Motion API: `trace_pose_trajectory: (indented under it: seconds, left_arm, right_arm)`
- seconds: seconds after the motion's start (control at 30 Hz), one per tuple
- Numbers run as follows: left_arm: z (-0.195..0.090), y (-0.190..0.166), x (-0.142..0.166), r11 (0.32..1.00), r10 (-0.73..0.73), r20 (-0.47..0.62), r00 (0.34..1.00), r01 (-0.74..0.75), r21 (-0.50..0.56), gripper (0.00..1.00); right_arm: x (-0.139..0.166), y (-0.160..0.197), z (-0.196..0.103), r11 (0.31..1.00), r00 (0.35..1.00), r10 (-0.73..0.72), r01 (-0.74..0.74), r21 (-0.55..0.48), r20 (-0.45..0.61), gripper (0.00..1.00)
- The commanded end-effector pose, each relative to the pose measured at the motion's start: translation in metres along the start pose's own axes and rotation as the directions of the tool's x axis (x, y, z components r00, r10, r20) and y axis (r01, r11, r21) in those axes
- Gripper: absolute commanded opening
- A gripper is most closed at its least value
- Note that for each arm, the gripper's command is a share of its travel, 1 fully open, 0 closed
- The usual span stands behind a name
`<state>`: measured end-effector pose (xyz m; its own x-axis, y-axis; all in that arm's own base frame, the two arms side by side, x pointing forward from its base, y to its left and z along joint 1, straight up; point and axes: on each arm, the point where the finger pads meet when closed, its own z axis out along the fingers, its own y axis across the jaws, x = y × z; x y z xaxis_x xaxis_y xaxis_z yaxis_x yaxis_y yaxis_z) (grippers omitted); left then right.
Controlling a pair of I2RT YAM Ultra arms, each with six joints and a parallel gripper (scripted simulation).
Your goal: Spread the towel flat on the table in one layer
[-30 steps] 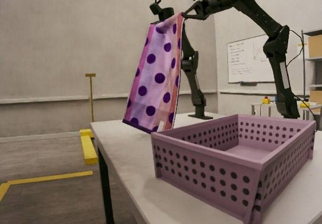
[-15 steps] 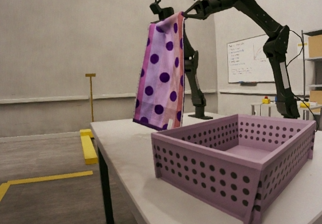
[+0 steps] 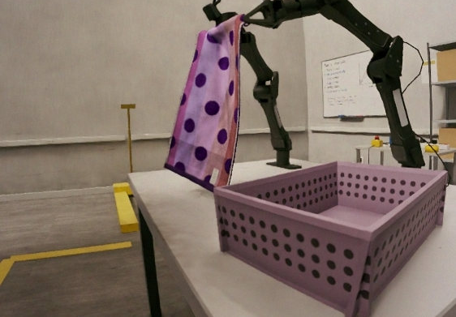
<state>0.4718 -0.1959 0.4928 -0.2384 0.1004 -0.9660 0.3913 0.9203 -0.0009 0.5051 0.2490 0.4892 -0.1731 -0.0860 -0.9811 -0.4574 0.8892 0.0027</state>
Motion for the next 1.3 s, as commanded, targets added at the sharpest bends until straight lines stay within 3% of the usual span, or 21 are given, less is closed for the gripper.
trace_pose_trajectory:
  seconds: [0.0, 0.1, 0.13, 0.3, 0.5, 0.53, 0.63, 0.67, 0.7, 0.83, 0.87, 0.9, 1.07, 1.1, 1.2, 1.27]
  left_arm:
    - [0.006, 0.012, -0.018, 0.999, -0.010, 0.066, 0.998, 0.013, -0.035, 0.00]
    - [0.005, 0.011, -0.018, 0.999, -0.010, 0.067, 0.998, 0.012, -0.034, 0.00]
    - [-0.013, 0.011, -0.031, 0.999, -0.009, 0.099, 0.995, 0.013, -0.034, 0.00]
    - [0.006, 0.011, -0.015, 0.999, -0.010, 0.055, 0.998, 0.012, -0.034, 0.00]
    - [0.006, 0.011, -0.012, 0.999, -0.011, 0.040, 0.999, 0.012, -0.034, 0.00]
    - [-0.005, 0.011, -0.020, 0.999, -0.010, 0.062, 0.998, 0.012, -0.034, 0.00]
    - [-0.006, 0.011, -0.022, 0.999, -0.010, 0.070, 0.997, 0.012, -0.034, 0.00]
    - [0.025, 0.020, -0.024, 0.999, -0.011, 0.104, 0.994, 0.016, -0.049, 0.00]
    - [0.025, 0.020, -0.024, 0.999, -0.011, 0.104, 0.994, 0.016, -0.049, 0.00]
    - [0.026, 0.020, -0.017, 0.999, -0.012, 0.080, 0.997, 0.016, -0.049, 0.00]
    - [0.026, 0.019, -0.017, 0.999, -0.012, 0.078, 0.997, 0.016, -0.047, 0.00]
    - [0.053, 0.027, -0.013, 0.998, -0.011, 0.122, 0.992, 0.019, -0.060, 0.00]
    - [0.043, 0.027, -0.029, 0.998, -0.009, 0.164, 0.986, 0.019, -0.059, 0.00]
    - [0.024, 0.023, -0.044, 0.998, -0.007, 0.199, 0.980, 0.018, -0.053, 0.00]
    - [0.024, 0.022, -0.044, 0.998, -0.007, 0.199, 0.980, 0.018, -0.052, 0.00]
    - [0.040, 0.023, -0.032, 0.998, -0.008, 0.170, 0.985, 0.017, -0.052, 0.00]
  right_arm:
    - [-0.024, -0.014, 0.007, 0.999, 0.957, 0.000, -0.012, 0.041, 0.289, 0.00]
    - [-0.024, -0.006, 0.007, 0.999, 0.956, 0.001, -0.010, 0.030, 0.294, 0.00]
    - [-0.024, -0.008, 0.007, 0.999, 0.956, 0.000, -0.010, 0.032, 0.293, 0.00]
    - [-0.024, -0.008, 0.007, 0.999, 0.962, 0.000, -0.009, 0.031, 0.274, 0.00]
    - [-0.024, -0.010, 0.007, 0.999, 0.952, -0.002, -0.010, 0.037, 0.305, 0.00]
    - [-0.024, -0.011, 0.007, 0.999, 0.949, -0.003, -0.010, 0.040, 0.315, 0.00]
    - [-0.007, -0.011, 0.024, 0.999, 0.960, -0.002, -0.010, 0.040, 0.280, 0.00]
    - [-0.029, -0.025, 0.033, 0.999, 0.917, -0.006, -0.016, 0.052, 0.398, 0.00]
    - [-0.010, -0.026, 0.043, 0.998, 0.901, -0.012, -0.016, 0.061, 0.433, 0.00]
    - [-0.010, -0.026, 0.043, 0.998, 0.901, -0.012, -0.016, 0.061, 0.433, 0.00]
    - [-0.029, -0.024, 0.033, 0.998, 0.882, -0.013, -0.016, 0.059, 0.470, 0.00]
    - [-0.032, -0.035, 0.049, 0.997, 0.840, -0.020, -0.020, 0.068, 0.542, 0.00]
    - [-0.032, -0.035, 0.049, 0.997, 0.820, -0.026, -0.019, 0.073, 0.572, 0.00]
    - [-0.032, -0.033, 0.049, 0.997, 0.820, -0.025, -0.019, 0.071, 0.572, 0.00]
    - [-0.032, -0.032, 0.049, 0.997, 0.820, -0.024, -0.018, 0.069, 0.572, 0.00]
    - [-0.032, -0.032, 0.049, 0.997, 0.820, -0.024, -0.018, 0.069, 0.572, 0.00]
